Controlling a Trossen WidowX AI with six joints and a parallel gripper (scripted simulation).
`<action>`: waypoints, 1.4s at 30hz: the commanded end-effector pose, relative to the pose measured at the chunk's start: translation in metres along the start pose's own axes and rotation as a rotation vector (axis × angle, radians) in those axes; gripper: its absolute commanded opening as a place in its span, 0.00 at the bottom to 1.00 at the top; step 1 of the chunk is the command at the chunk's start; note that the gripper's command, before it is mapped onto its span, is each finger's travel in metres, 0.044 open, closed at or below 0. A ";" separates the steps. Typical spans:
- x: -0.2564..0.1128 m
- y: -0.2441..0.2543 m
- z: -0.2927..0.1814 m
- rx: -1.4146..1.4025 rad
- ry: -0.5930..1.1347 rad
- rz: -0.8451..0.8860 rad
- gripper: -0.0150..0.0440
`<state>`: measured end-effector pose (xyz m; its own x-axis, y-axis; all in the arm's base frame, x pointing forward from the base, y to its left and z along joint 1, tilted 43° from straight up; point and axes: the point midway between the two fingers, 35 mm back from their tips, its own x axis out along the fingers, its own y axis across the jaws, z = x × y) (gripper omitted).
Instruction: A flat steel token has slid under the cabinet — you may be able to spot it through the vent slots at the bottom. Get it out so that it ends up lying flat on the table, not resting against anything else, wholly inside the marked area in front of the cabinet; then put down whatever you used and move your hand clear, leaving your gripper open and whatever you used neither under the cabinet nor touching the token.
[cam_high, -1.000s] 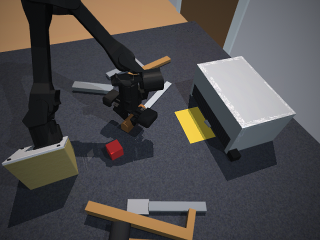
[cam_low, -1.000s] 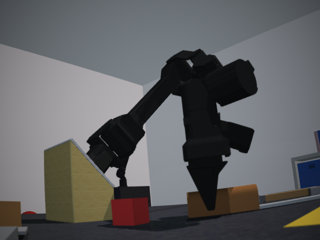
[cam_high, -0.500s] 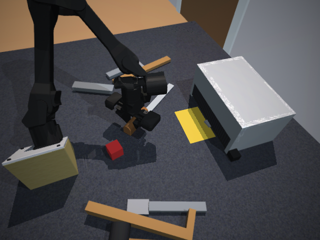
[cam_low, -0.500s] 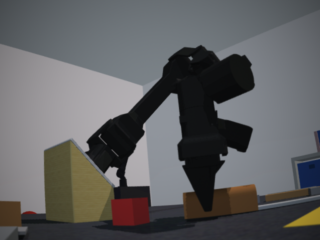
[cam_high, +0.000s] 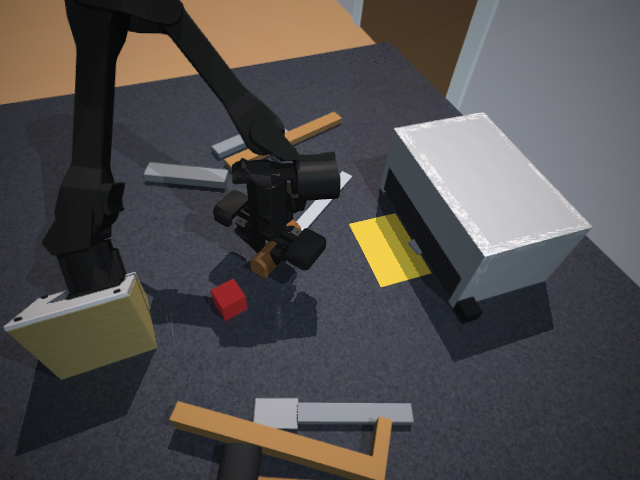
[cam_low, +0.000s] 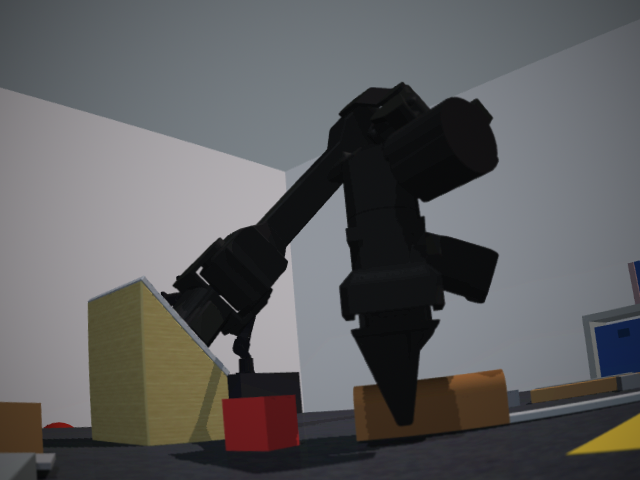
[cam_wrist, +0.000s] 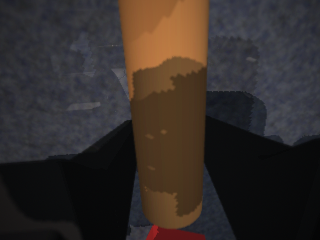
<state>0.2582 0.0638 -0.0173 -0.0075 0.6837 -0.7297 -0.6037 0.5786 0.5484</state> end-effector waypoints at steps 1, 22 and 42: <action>-0.001 -0.007 -0.004 0.005 -0.002 -0.005 0.25; -0.002 -0.025 -0.016 0.005 -0.002 -0.007 0.25; -0.002 -0.044 -0.034 0.005 -0.001 -0.008 0.25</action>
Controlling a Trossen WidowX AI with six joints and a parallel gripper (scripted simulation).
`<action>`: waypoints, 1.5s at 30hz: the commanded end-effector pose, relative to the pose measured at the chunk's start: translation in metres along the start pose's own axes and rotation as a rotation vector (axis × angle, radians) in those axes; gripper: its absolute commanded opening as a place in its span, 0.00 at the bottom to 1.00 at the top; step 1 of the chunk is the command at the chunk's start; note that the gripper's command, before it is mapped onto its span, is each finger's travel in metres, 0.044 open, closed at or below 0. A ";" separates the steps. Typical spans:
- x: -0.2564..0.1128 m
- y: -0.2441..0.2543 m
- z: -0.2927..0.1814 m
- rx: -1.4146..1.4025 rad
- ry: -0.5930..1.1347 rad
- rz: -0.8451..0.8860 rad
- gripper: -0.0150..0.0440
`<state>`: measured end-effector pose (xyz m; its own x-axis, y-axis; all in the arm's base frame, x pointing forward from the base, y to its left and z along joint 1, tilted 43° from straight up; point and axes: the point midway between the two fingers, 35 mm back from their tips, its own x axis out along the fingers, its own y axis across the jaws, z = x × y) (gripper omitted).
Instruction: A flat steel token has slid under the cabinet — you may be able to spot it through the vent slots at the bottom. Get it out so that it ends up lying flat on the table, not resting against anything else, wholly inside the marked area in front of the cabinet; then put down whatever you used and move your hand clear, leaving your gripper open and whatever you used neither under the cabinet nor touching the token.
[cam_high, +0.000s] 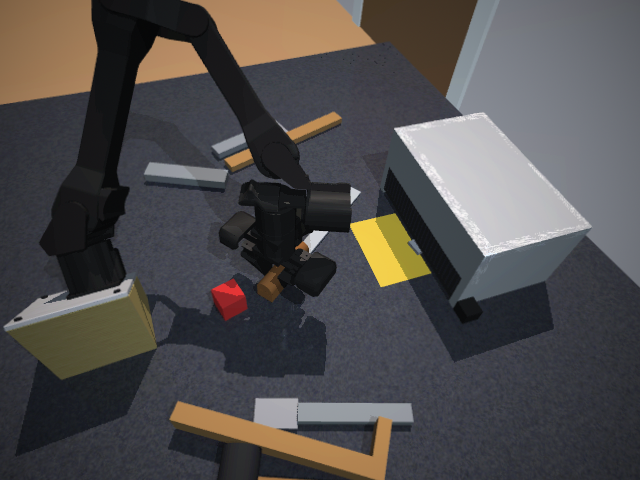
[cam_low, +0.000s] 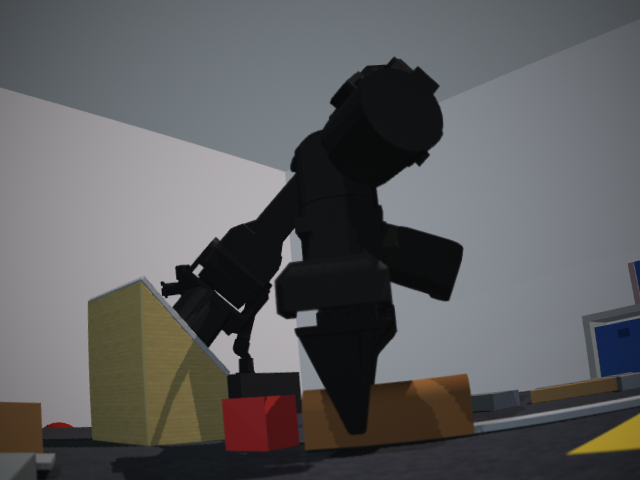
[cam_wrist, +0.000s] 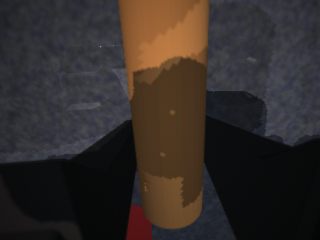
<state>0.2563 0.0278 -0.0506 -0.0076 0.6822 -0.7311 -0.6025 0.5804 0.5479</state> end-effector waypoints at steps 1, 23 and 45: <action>-0.002 -0.007 -0.003 0.003 -0.002 -0.007 0.25; -0.002 -0.027 -0.021 0.003 -0.001 -0.008 0.25; -0.002 -0.046 -0.038 0.002 0.000 -0.010 0.25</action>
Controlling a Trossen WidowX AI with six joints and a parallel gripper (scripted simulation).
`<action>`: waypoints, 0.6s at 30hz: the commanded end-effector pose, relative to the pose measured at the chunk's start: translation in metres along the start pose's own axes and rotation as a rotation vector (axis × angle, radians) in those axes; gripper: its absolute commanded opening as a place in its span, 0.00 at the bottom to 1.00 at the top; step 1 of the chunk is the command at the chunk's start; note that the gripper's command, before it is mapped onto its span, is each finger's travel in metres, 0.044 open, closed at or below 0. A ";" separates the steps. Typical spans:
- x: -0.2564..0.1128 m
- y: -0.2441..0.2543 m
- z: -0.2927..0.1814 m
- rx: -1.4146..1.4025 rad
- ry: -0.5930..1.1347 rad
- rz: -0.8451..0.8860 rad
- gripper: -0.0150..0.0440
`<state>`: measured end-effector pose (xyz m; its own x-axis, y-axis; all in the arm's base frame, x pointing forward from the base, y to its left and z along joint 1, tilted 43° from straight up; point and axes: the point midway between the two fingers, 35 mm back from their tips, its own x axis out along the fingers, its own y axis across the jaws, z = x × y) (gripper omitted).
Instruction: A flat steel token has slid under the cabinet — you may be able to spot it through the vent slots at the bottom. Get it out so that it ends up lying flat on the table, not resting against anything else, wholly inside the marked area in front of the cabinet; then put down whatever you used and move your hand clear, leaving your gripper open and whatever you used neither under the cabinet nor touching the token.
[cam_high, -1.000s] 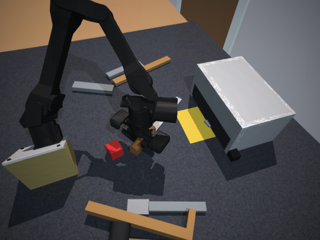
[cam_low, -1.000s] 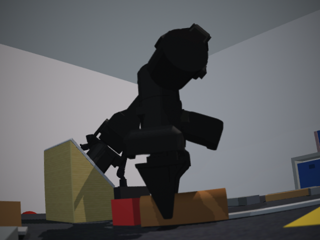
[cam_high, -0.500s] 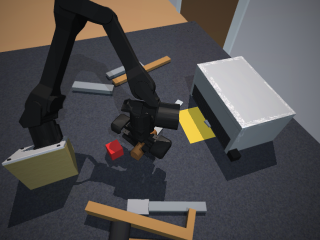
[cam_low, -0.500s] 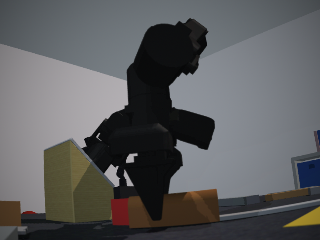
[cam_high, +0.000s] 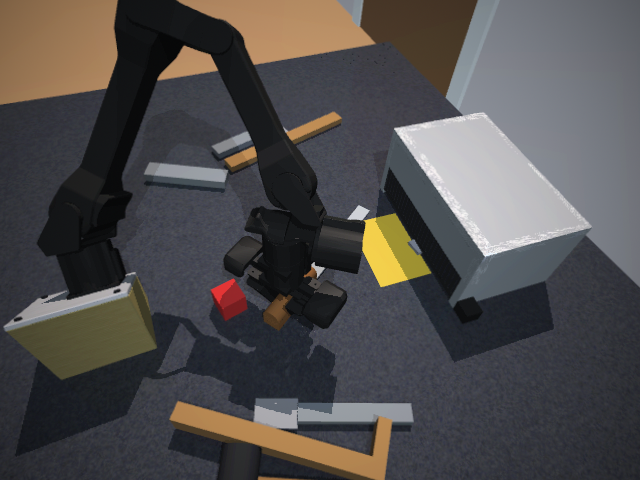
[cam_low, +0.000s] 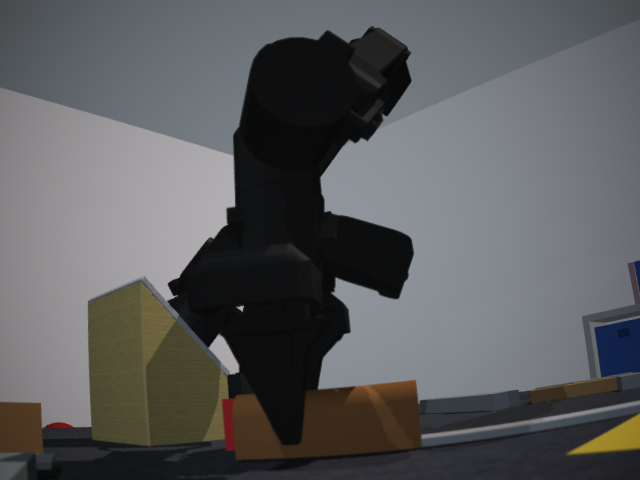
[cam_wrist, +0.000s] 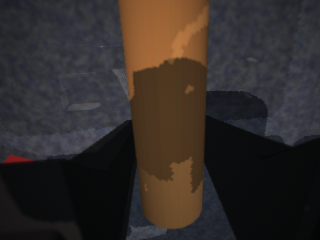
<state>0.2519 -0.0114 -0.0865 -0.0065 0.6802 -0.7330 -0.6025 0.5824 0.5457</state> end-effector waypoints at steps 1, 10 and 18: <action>-0.002 -0.007 -0.003 0.002 -0.001 -0.007 0.25; -0.002 -0.015 -0.010 0.002 -0.001 -0.008 0.25; -0.002 -0.022 -0.016 0.002 0.000 -0.009 0.25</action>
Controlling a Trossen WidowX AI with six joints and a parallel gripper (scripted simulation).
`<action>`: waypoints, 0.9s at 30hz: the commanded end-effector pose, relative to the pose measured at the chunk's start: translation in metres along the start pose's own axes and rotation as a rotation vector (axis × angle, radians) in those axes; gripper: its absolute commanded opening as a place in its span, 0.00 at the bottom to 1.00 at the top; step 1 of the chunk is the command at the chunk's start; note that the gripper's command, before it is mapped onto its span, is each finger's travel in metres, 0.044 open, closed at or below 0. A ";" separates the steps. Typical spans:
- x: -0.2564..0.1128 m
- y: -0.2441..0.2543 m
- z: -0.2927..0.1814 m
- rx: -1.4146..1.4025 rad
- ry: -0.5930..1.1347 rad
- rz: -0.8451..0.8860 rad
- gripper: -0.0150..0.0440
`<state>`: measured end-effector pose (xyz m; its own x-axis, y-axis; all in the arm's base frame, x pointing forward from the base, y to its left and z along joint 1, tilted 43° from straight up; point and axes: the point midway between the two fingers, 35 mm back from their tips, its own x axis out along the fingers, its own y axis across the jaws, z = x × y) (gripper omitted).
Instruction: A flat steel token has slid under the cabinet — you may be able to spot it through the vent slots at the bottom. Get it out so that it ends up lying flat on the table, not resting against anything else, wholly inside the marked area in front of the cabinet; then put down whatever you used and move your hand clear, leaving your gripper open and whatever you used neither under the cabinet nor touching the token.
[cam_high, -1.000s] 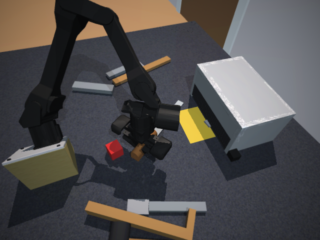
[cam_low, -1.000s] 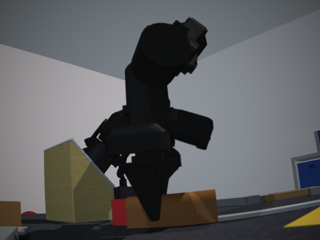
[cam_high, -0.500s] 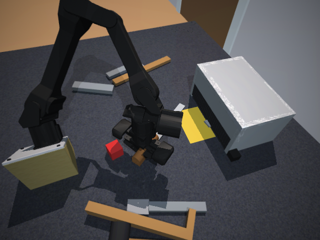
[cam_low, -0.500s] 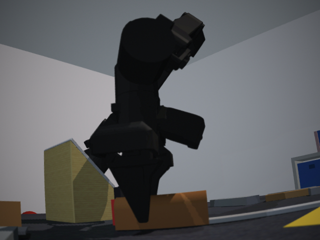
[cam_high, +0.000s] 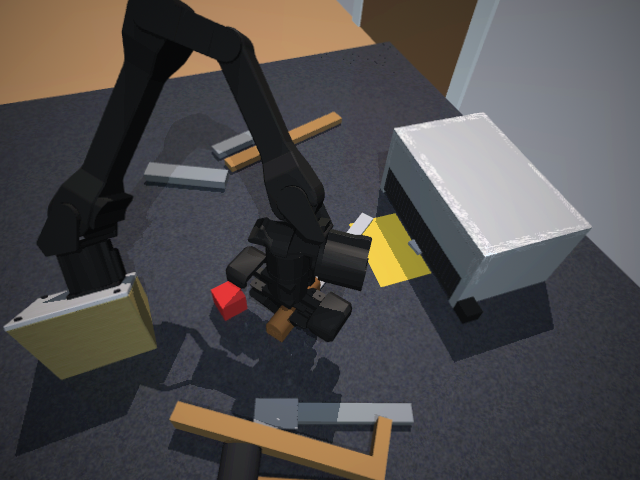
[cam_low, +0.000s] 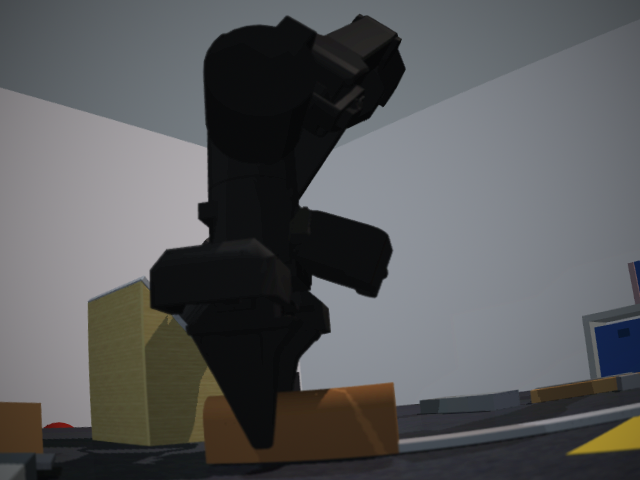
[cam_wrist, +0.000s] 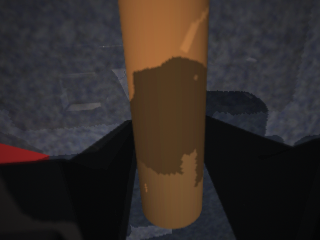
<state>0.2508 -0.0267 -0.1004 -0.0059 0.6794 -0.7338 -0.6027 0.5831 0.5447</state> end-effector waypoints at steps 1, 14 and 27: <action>-0.002 -0.007 -0.003 0.002 -0.001 -0.008 0.25; -0.002 -0.019 -0.013 0.002 0.000 -0.009 0.25; -0.003 -0.031 -0.022 0.002 0.000 -0.010 0.25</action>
<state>0.2500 -0.0501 -0.1213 -0.0052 0.6778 -0.7353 -0.6031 0.5844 0.5430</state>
